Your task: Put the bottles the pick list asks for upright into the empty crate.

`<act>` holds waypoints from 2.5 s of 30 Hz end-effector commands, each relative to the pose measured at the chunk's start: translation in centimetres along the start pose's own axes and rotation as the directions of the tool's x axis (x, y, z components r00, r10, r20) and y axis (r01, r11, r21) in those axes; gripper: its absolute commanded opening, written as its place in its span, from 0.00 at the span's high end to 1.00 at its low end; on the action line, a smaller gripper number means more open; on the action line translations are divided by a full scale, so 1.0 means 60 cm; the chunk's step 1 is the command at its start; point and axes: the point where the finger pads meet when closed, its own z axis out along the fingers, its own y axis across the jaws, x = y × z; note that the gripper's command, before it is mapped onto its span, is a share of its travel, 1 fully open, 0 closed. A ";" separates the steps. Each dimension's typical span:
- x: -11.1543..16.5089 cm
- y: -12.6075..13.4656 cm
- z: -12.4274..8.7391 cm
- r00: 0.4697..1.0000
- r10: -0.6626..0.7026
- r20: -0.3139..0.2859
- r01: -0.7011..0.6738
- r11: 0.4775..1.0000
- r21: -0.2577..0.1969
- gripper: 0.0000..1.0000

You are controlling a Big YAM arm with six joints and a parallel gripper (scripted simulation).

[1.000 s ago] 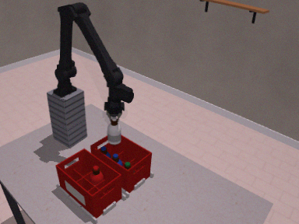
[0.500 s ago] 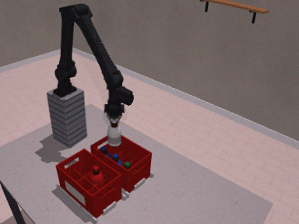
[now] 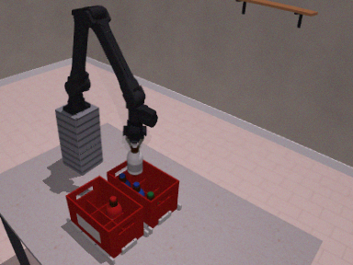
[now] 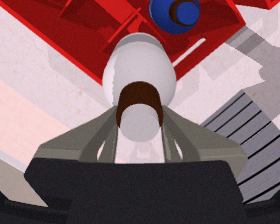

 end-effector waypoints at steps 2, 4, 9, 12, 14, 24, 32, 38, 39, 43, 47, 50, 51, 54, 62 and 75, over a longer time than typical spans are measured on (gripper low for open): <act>-0.025 0.037 -0.012 0.999 0.004 0.038 -0.003 0.999 -0.049 1.00; -0.025 0.037 -0.012 0.999 0.004 0.038 -0.003 0.999 -0.049 1.00; -0.026 0.038 -0.009 0.999 0.005 0.043 -0.002 0.998 -0.055 1.00; -0.016 0.027 0.007 1.000 0.004 0.030 -0.003 0.999 -0.038 1.00; -0.018 0.030 -0.002 0.999 0.005 0.041 -0.002 0.999 -0.053 1.00; -0.030 0.046 0.003 0.999 0.006 0.052 -0.002 0.998 -0.068 1.00; -0.023 0.038 0.022 0.999 0.006 0.045 -0.003 0.998 -0.059 1.00; -0.017 0.030 0.046 1.000 0.006 0.028 -0.005 0.999 -0.036 1.00; -0.022 0.036 0.031 0.999 0.007 0.044 -0.004 0.998 -0.057 1.00; -0.022 0.036 0.049 0.999 0.006 0.035 -0.005 0.999 -0.046 1.00; -0.021 0.036 0.047 0.999 0.006 0.041 -0.004 0.999 -0.054 1.00; -0.022 0.039 0.052 0.999 0.006 0.043 -0.004 0.998 -0.056 1.00; -0.020 0.035 0.063 0.999 0.006 0.034 -0.004 0.999 -0.044 1.00; -0.016 0.030 0.074 1.000 0.005 0.026 -0.004 0.999 -0.034 1.00; -0.026 0.042 0.075 0.999 0.007 0.039 -0.005 0.999 -0.051 1.00; -0.026 0.041 0.092 0.999 0.008 0.040 -0.006 0.999 -0.052 1.00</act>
